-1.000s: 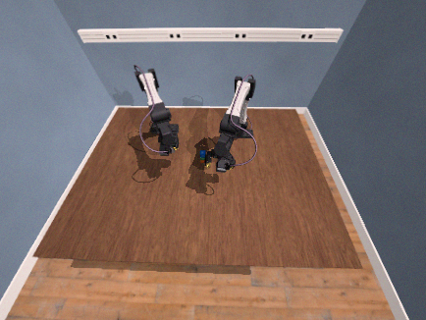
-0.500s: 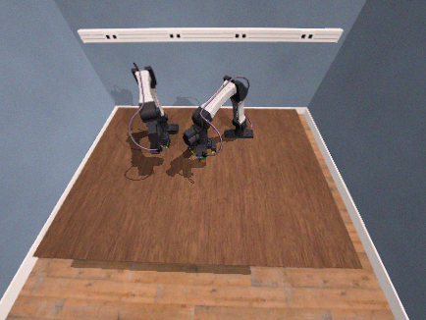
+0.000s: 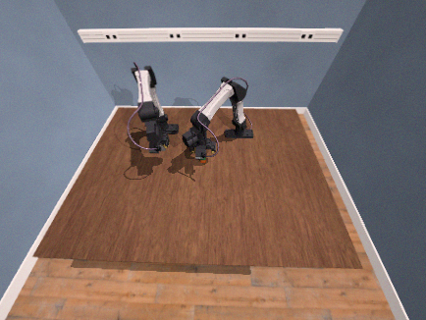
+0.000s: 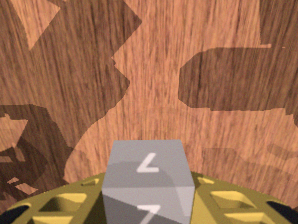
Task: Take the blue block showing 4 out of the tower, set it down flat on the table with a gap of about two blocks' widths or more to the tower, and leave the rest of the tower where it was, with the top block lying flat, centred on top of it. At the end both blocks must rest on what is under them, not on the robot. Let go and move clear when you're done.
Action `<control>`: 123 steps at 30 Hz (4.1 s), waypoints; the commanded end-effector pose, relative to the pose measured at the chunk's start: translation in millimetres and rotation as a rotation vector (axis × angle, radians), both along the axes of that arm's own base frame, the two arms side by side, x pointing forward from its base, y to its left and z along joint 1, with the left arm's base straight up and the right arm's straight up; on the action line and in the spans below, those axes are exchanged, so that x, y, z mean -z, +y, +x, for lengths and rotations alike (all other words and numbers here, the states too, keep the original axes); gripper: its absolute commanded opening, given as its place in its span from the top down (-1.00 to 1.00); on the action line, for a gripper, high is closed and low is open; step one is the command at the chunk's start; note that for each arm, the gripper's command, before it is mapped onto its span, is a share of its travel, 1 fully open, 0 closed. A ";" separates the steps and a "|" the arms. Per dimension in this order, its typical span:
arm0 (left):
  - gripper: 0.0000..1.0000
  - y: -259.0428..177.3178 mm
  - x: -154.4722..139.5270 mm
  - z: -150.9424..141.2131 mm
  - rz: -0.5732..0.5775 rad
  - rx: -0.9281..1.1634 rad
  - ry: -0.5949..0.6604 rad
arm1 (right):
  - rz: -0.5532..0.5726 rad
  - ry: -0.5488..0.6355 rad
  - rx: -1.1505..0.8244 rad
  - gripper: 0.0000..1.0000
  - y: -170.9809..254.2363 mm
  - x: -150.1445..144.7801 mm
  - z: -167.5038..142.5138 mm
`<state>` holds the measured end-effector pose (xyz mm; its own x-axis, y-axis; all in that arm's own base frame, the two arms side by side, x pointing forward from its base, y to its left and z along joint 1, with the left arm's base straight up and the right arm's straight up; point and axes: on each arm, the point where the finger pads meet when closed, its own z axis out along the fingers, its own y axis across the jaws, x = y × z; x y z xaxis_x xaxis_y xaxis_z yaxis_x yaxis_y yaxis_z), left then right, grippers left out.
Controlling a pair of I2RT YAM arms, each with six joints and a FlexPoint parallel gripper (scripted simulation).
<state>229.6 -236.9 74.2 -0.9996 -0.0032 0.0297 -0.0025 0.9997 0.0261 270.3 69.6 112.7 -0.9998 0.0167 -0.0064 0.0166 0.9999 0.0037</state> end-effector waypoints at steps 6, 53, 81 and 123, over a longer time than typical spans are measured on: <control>-1.00 -2.3 11.7 3.6 -0.026 0.007 -0.015 | -0.003 -0.007 0.006 0.36 -1.5 -4.7 -3.0; 0.36 76.2 -2.5 3.6 -0.028 0.002 -0.031 | 0.000 -0.011 0.000 0.36 1.6 -1.1 1.4; 0.36 110.9 54.7 -0.4 -0.018 0.024 -0.003 | 0.000 -0.011 0.000 0.36 1.6 -1.1 1.4; -1.00 103.9 4.5 11.0 -0.053 -0.002 -0.055 | 0.000 -0.011 0.000 0.36 1.6 -1.1 1.4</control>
<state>245.5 -132.2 54.8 -0.9992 -0.0015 -0.0396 -0.0006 0.9998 -0.0221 276.2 69.7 109.9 -0.9997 0.0155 -0.0209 0.0156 0.9999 -0.0028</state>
